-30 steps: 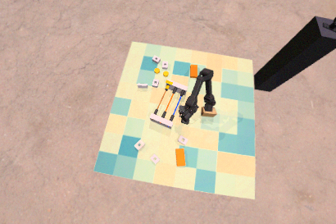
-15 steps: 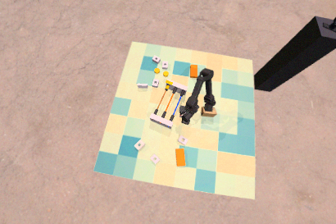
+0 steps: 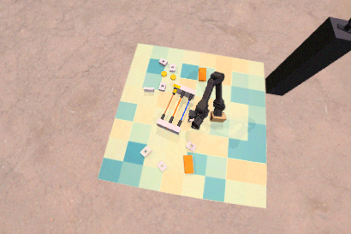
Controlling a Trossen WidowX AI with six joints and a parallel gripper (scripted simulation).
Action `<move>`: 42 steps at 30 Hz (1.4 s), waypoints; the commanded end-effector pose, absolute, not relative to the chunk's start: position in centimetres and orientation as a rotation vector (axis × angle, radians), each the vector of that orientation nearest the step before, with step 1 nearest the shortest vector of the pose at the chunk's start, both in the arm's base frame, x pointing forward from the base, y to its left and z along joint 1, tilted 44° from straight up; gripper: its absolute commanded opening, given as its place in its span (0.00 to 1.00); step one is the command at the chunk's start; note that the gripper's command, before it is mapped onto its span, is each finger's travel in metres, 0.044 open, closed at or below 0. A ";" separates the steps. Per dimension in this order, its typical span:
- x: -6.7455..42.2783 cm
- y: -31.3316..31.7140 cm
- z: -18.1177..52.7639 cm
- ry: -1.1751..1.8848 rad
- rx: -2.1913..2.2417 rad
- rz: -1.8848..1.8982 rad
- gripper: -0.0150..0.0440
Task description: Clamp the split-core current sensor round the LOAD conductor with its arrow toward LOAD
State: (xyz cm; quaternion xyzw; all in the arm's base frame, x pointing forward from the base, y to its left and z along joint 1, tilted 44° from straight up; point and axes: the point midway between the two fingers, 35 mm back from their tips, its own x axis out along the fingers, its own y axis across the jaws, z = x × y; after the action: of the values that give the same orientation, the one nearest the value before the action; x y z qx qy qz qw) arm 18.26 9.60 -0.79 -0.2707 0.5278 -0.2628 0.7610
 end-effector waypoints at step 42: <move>19.5 10.9 0.5 0.528 0.750 -1.462 0.80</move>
State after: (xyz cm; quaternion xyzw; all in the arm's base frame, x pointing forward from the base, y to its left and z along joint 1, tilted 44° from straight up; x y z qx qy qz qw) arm 19.53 11.44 0.99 0.3293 0.2371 -0.6393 0.6532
